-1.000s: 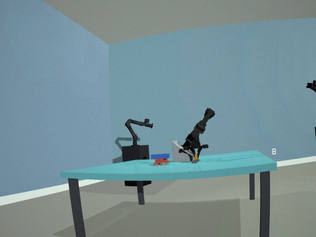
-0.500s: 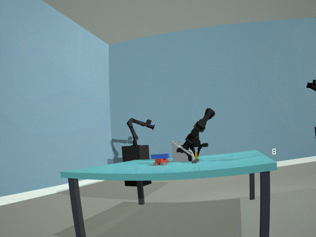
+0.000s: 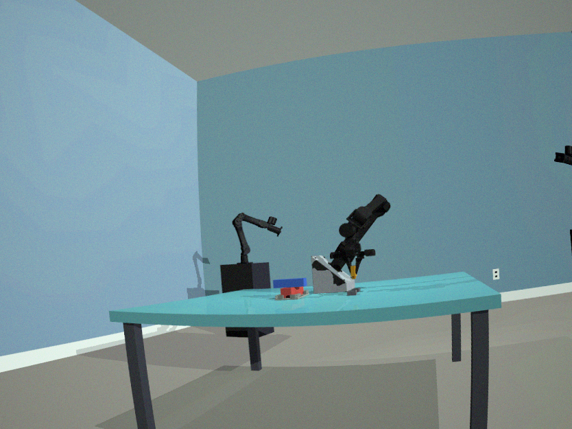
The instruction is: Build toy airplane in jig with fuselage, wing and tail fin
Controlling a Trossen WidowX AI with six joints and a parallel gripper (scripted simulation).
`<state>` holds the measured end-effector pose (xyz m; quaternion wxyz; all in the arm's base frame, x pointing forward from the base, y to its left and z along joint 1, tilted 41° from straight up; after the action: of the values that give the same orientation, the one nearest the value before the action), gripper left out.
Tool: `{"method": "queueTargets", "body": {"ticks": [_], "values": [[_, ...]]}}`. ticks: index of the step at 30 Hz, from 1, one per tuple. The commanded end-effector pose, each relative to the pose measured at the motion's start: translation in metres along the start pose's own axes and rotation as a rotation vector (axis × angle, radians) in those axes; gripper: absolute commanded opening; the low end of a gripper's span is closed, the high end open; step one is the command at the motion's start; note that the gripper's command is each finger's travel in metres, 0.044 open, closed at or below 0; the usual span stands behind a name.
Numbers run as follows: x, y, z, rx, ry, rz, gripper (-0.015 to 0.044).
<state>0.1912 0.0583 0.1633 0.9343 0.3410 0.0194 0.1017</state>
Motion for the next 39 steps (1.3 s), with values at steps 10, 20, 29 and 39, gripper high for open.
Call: {"method": "queueTargets", "body": {"ticks": [10, 20, 29, 39], "values": [[-0.002, -0.001, 0.04, -0.001, -0.008, -0.01, 0.0], [-0.009, 0.0, 0.072, 0.013, -0.014, -0.022, 0.0], [-0.006, -0.008, 0.076, 0.015, -0.018, -0.025, 0.0], [0.004, -0.035, 0.074, 0.041, -0.022, -0.074, 0.0]]}}
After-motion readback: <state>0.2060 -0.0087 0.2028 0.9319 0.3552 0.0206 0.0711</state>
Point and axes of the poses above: the point midway between the two fingers, 35 mm back from their tips, its own z axis back along the fingers, its own y axis across the jaws, x = y × z, the point moved 10 cm from there along z, back along the fingers, and after that the axes turned 3 degrees about z, right-handed, at the moved point
